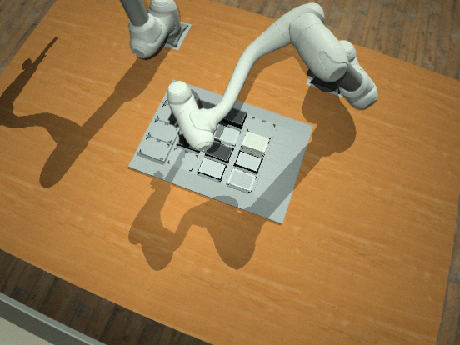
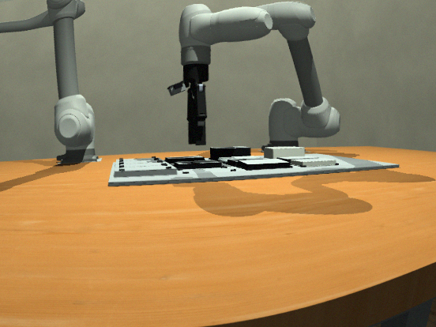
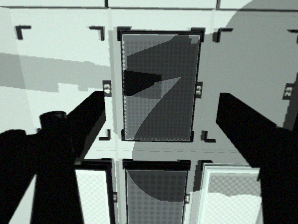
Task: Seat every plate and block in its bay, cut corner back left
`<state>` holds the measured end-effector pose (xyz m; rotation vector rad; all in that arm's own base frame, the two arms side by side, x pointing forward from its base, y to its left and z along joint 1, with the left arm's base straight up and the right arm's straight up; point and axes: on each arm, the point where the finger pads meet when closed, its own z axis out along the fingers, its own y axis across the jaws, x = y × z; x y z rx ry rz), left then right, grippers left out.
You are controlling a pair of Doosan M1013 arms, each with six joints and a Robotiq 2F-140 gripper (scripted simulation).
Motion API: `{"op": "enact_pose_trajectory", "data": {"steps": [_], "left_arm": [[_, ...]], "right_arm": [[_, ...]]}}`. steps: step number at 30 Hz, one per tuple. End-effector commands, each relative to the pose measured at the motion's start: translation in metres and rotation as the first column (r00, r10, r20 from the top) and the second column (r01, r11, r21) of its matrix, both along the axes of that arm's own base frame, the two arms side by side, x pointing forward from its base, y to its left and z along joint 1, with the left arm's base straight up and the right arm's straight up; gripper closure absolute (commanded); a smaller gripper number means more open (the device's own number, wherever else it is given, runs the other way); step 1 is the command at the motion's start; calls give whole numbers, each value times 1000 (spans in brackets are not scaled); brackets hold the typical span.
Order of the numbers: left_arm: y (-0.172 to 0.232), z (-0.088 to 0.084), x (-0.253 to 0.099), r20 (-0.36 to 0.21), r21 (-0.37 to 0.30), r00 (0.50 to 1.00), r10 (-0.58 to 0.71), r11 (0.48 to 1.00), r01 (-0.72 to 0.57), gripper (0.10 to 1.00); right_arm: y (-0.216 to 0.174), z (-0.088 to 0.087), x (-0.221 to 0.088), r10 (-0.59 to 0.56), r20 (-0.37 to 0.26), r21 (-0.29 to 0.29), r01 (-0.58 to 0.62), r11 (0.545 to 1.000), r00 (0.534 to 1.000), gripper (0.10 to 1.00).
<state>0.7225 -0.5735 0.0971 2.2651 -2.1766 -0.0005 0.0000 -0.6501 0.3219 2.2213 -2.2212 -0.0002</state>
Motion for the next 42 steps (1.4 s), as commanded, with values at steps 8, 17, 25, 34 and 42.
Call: {"op": "enact_pose_trajectory", "data": {"steps": [8, 17, 25, 34, 42], "left_arm": [[0, -10, 1, 2, -1, 1000, 0, 1000, 0, 400], [0, -20, 1, 2, -1, 1000, 0, 1000, 0, 400], [0, -30, 1, 2, -1, 1000, 0, 1000, 0, 400], [0, -37, 1, 2, -1, 1000, 0, 1000, 0, 400], [0, -37, 1, 2, -1, 1000, 0, 1000, 0, 400]], "right_arm": [[0, 1, 0, 0, 0, -1, 0, 1000, 1000, 98], [0, 1, 0, 0, 0, -1, 0, 1000, 1000, 98], [0, 1, 0, 0, 0, -1, 0, 1000, 1000, 98], [0, 1, 0, 0, 0, -1, 0, 1000, 1000, 98], [0, 1, 0, 0, 0, -1, 0, 1000, 1000, 98]]}}
